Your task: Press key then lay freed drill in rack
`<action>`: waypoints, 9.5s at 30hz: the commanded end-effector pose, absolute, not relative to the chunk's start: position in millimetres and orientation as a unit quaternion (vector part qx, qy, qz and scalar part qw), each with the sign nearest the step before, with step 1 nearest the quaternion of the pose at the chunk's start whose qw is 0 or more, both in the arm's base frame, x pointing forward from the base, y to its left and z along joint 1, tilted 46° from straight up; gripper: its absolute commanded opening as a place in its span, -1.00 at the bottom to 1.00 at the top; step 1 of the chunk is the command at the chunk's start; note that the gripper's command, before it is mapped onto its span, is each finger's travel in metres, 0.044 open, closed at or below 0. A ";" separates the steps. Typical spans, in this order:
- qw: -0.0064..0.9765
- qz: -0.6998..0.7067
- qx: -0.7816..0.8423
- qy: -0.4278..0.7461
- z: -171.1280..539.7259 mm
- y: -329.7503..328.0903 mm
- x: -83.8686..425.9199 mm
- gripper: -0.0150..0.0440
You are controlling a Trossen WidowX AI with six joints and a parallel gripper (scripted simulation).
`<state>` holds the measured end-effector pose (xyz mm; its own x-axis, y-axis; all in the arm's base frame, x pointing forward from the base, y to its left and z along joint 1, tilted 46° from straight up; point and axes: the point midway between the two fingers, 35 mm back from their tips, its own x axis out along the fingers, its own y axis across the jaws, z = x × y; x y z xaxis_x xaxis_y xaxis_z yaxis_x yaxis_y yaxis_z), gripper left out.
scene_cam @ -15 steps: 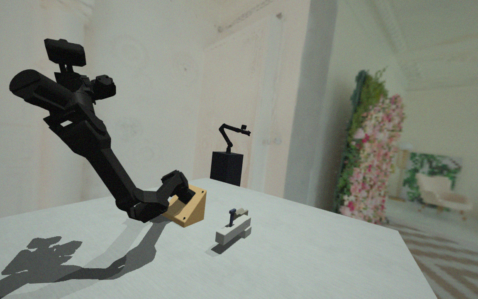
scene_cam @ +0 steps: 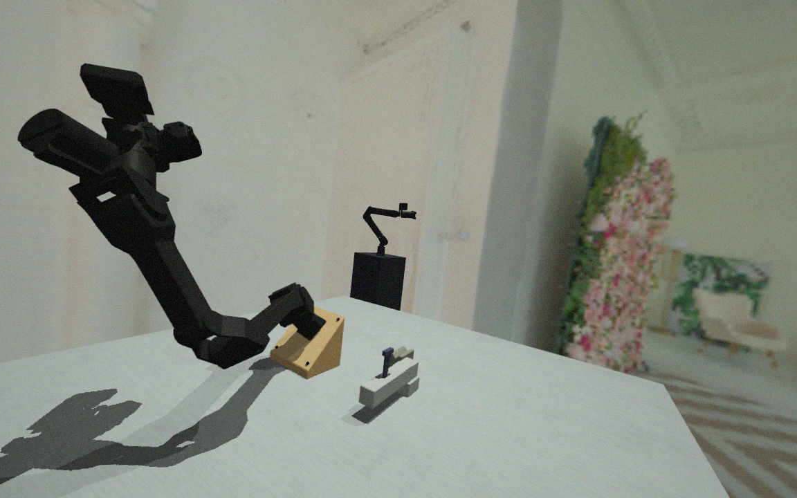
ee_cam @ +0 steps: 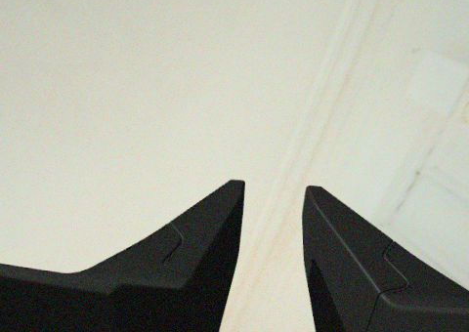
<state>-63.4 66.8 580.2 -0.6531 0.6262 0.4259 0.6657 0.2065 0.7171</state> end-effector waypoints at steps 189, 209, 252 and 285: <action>-0.239 -0.295 0.704 -0.601 -85.3 134.4 262.2 1.00; -0.239 -0.295 0.704 -0.601 -86.7 132.2 262.8 1.00; -0.244 -0.292 0.703 -0.601 -110.1 91.1 271.9 0.64; -0.238 -0.293 0.704 -0.601 -120.6 102.6 269.4 -0.49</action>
<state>268.1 97.8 -117.4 0.1050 -0.7099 -0.6965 -0.9854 -0.1685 0.0232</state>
